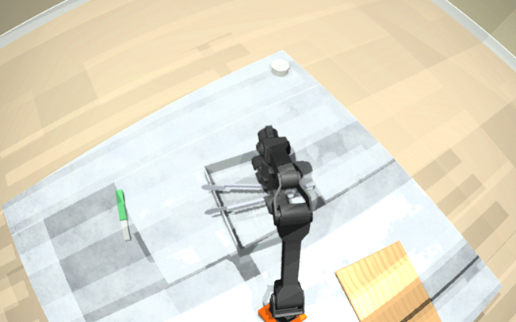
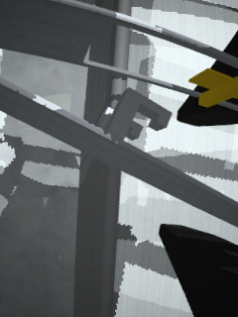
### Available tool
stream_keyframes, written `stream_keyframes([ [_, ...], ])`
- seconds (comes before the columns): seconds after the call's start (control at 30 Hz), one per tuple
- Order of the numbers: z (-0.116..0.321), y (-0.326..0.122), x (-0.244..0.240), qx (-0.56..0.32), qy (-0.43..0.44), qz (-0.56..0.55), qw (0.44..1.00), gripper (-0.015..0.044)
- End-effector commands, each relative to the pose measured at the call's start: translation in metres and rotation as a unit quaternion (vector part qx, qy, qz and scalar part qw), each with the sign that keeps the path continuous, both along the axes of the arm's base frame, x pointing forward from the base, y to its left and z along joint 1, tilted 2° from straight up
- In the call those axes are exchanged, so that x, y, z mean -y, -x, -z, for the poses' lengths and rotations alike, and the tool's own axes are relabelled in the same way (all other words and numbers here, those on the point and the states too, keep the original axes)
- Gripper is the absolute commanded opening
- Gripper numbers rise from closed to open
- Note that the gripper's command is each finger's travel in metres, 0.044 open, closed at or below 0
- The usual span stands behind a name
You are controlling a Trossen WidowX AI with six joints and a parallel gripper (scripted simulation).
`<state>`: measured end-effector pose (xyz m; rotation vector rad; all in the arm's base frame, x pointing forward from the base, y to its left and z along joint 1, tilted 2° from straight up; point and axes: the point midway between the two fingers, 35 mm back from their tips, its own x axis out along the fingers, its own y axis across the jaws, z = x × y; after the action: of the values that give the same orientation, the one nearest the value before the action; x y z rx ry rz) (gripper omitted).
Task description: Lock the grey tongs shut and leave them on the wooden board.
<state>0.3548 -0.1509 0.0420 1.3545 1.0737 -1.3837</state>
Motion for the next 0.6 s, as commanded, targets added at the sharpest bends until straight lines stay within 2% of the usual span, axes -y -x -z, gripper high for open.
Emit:
stream_keyframes([
  [0.0,-0.0004,-0.0004,0.0001,0.001,0.0,0.0,1.0,0.0175],
  [0.57,-0.0004,-0.0004,0.0001,0.001,0.0,0.0,1.0,0.0061],
])
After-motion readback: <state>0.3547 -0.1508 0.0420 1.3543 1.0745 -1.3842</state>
